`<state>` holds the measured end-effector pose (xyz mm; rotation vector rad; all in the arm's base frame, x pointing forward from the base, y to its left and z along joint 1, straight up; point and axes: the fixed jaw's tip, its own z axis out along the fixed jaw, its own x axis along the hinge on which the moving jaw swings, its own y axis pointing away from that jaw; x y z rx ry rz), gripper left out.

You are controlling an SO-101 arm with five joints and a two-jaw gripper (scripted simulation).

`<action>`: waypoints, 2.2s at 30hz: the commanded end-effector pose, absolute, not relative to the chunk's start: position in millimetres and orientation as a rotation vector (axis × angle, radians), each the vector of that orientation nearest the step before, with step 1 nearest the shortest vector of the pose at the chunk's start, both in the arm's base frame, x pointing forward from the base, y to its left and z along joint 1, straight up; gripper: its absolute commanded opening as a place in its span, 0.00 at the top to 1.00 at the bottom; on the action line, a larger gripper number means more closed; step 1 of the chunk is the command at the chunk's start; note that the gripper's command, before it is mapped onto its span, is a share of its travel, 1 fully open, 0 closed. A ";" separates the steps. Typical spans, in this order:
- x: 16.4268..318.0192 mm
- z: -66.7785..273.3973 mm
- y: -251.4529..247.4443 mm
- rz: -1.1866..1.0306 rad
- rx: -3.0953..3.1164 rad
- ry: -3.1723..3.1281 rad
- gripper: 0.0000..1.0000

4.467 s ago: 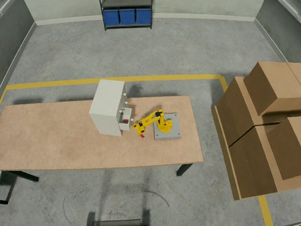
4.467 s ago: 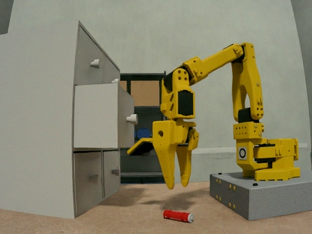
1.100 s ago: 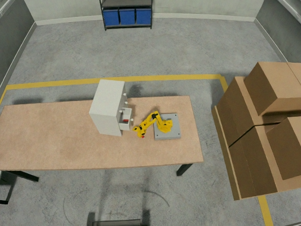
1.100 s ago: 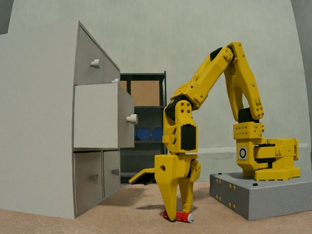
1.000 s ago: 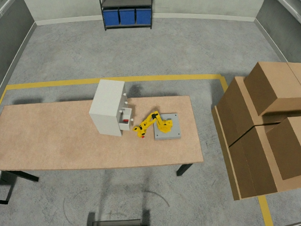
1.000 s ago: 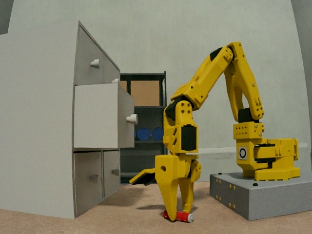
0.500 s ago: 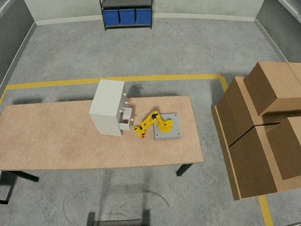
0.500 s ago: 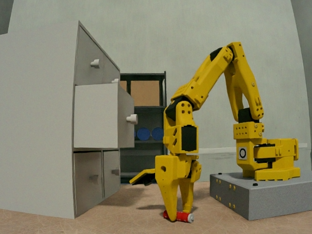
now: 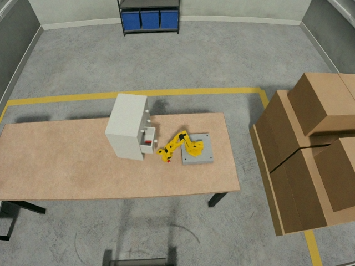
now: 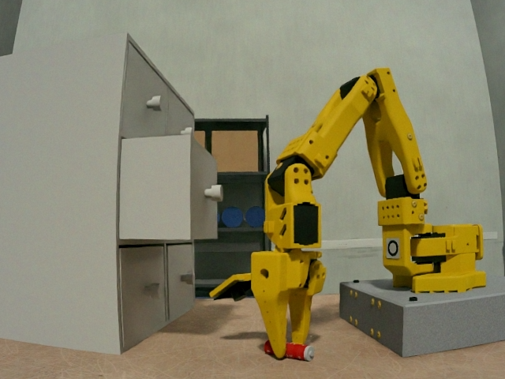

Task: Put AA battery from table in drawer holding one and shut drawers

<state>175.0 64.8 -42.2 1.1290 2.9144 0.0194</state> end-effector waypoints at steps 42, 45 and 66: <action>170.3 -45.7 63.4 -0.001 1.130 2.932 1.00; 170.3 -45.7 63.4 -0.001 1.130 2.932 1.00; 172.7 -11.6 64.2 -0.001 1.130 2.932 1.00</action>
